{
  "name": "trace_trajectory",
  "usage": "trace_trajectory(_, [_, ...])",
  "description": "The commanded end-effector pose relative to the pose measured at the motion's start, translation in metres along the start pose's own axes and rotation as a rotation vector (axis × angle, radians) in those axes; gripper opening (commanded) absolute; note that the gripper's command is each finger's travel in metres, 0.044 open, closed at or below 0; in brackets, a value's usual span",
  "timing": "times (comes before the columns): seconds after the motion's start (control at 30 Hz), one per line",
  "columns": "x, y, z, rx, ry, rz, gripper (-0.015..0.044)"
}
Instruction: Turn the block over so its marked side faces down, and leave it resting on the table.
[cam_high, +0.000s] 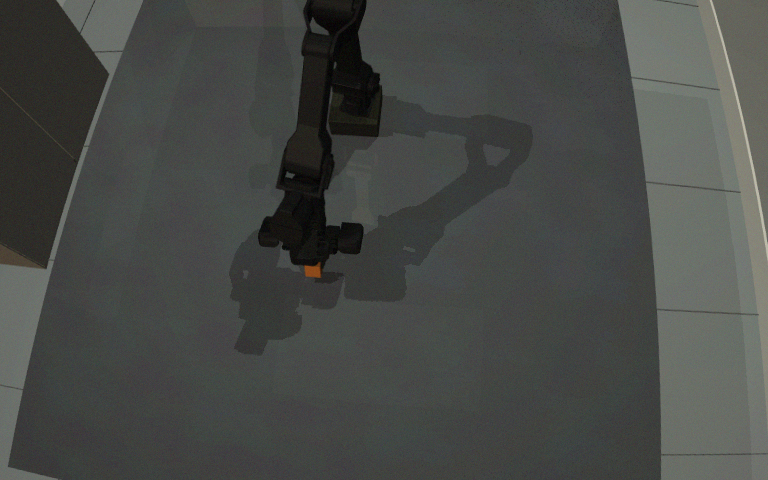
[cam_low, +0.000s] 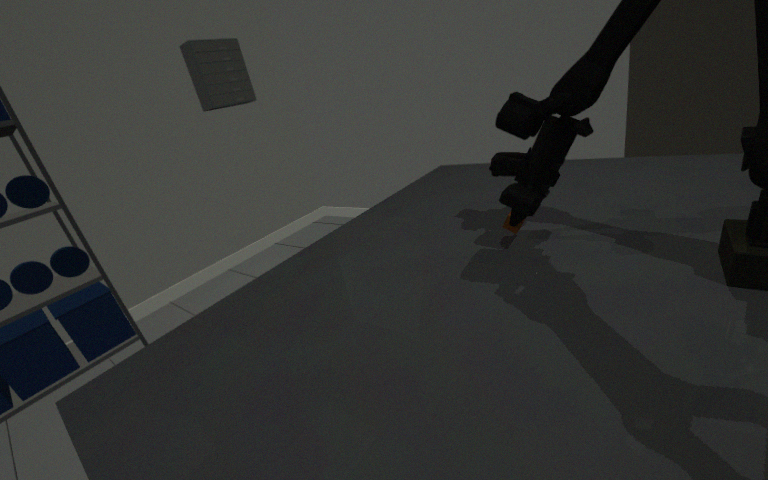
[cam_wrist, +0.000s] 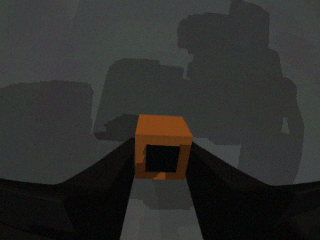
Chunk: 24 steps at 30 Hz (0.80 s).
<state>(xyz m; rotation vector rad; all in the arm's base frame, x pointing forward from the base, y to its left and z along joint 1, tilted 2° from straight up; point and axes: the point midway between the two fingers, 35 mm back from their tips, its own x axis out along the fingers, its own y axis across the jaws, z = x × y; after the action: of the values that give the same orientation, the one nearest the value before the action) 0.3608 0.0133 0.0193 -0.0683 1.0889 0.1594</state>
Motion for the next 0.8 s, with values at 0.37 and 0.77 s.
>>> trace_trajectory(0.37, [0.010,0.000,0.000,-0.004,-0.149,0.003,0.0000])
trace_trajectory(0.77, [0.028,-0.002,-0.003,0.000,-0.323,0.003,0.0000])
